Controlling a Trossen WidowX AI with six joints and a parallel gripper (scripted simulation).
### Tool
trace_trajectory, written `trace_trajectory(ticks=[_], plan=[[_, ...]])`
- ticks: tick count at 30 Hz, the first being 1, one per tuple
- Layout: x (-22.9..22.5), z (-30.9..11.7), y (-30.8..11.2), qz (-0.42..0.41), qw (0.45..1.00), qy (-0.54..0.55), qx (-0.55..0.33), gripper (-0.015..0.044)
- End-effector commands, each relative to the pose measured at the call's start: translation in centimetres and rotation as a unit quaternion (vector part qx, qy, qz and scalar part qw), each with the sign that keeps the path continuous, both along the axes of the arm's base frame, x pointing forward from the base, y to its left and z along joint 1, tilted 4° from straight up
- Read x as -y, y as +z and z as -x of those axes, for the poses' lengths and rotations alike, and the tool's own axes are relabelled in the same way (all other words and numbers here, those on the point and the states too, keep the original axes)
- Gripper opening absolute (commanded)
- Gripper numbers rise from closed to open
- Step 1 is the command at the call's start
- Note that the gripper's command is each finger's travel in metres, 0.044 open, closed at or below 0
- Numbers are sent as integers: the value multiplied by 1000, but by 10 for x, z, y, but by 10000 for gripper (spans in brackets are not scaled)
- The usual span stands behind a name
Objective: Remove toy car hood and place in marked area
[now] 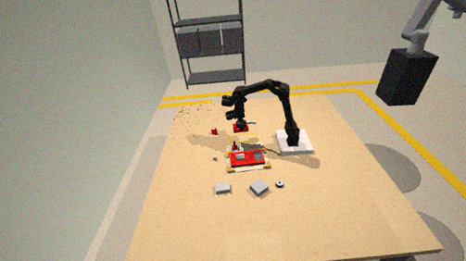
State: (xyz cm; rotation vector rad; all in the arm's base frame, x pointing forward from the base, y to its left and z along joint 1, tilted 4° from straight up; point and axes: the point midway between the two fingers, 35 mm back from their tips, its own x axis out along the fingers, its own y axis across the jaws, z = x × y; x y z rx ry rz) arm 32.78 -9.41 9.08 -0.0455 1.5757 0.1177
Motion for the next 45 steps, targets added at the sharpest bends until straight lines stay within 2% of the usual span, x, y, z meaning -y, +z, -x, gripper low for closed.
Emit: trace_trajectory(ticks=[1,45], plan=[[24,11,-1,1,1000,3,-4,0],[26,11,-38,1,1000,3,-4,0]])
